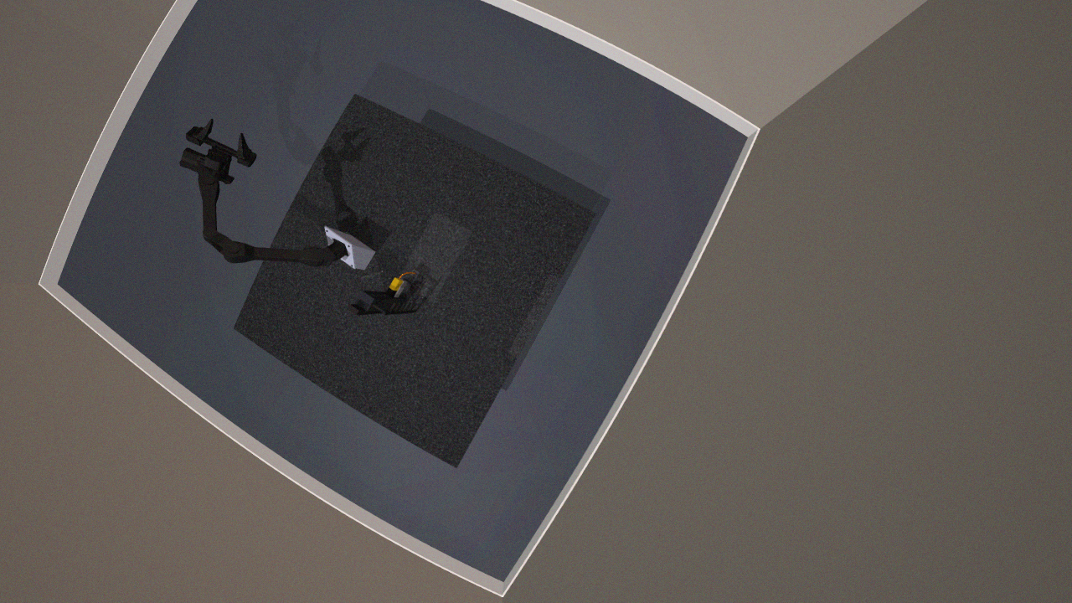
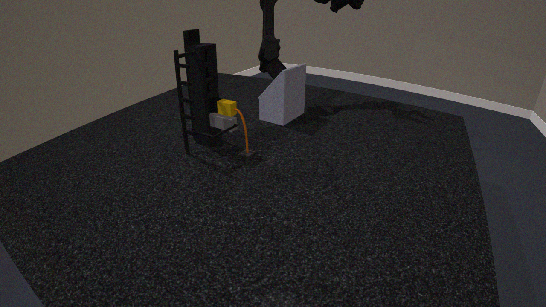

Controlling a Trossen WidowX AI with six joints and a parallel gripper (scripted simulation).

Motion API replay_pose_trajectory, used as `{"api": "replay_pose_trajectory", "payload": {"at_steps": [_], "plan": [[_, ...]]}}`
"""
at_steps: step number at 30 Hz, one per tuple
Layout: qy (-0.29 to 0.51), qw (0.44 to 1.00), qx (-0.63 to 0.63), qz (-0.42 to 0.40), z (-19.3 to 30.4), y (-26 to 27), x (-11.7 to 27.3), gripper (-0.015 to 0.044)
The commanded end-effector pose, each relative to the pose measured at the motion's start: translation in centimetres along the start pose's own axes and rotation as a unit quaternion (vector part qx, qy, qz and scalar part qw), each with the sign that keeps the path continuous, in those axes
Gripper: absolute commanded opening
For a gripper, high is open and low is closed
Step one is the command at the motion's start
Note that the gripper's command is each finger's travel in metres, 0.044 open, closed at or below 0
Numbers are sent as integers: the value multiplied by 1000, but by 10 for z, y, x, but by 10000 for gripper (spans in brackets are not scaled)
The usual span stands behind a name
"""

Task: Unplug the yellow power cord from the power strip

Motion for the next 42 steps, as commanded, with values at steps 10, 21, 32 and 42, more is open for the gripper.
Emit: {"api": "replay_pose_trajectory", "payload": {"at_steps": [10, 21, 32, 42], "plan": [[-30, 971, 186, 148, -67, -40, -117, 160], [28, 850, 376, 368, -176, -142, -226, 160], [211, 685, 441, 540, -302, -277, -254, 160], [458, 532, 421, 574, -386, -395, -215, 160]]}}
Point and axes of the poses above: the point midway between the two fingers, 35 mm back from their tips, its own x axis back along the fingers, its own y axis across the jaws, z = x × y, the point moved 10 cm from there along x, back along the fingers, and after that the axes turned 11 degrees about -x, right-handed, at the moved point
